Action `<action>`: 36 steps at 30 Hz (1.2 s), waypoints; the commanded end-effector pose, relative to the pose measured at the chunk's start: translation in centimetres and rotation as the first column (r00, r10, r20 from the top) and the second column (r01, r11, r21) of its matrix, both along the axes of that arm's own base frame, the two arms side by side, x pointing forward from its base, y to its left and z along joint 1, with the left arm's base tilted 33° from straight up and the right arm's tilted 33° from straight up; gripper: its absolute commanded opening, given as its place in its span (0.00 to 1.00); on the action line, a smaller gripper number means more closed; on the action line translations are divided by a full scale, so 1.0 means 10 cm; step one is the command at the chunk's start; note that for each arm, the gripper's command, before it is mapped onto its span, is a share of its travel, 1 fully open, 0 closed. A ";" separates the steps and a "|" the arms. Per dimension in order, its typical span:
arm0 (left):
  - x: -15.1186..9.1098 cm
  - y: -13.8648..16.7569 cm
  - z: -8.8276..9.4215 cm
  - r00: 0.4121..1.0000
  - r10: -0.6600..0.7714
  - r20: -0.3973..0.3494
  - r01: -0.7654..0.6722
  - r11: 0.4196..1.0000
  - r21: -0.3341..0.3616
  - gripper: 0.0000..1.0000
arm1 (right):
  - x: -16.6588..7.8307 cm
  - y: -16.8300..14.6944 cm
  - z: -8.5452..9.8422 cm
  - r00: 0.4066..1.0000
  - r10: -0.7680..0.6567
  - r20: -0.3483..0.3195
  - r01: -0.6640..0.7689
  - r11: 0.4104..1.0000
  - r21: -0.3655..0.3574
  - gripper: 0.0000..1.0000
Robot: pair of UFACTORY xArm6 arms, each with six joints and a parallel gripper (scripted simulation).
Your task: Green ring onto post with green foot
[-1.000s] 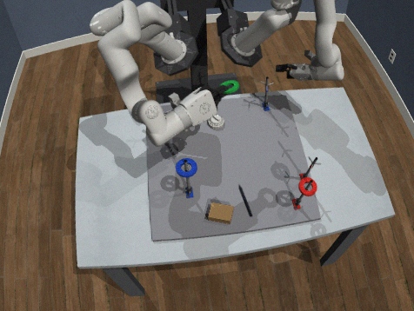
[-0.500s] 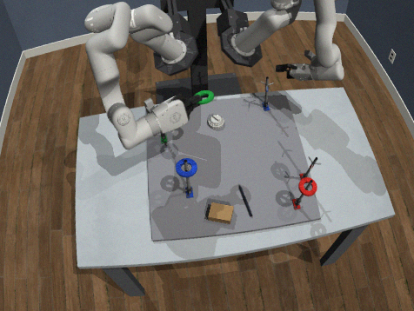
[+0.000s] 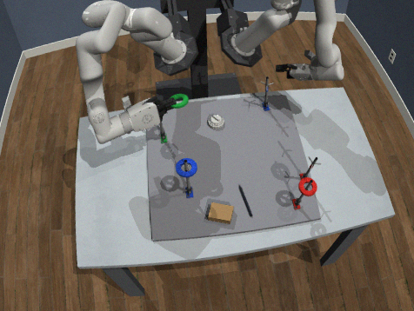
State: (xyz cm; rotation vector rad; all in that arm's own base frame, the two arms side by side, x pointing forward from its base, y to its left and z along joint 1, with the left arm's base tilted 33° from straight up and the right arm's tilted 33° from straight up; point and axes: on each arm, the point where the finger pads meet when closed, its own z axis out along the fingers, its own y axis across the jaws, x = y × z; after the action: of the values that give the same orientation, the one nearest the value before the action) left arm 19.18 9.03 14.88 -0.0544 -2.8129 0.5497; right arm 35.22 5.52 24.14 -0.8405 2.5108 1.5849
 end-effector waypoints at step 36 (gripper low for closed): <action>0.00 0.00 0.00 1.000 0.000 0.001 0.000 1.000 0.001 1.00 | -0.44 -0.85 0.05 0.982 -0.186 -0.029 0.186 0.982 0.013 0.00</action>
State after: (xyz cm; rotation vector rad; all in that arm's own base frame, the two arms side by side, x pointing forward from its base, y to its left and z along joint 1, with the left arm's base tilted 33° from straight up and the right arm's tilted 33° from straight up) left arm 19.18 9.03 14.88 -0.0544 -2.8129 0.5497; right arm 30.66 -3.11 24.75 -0.5631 2.5066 1.5647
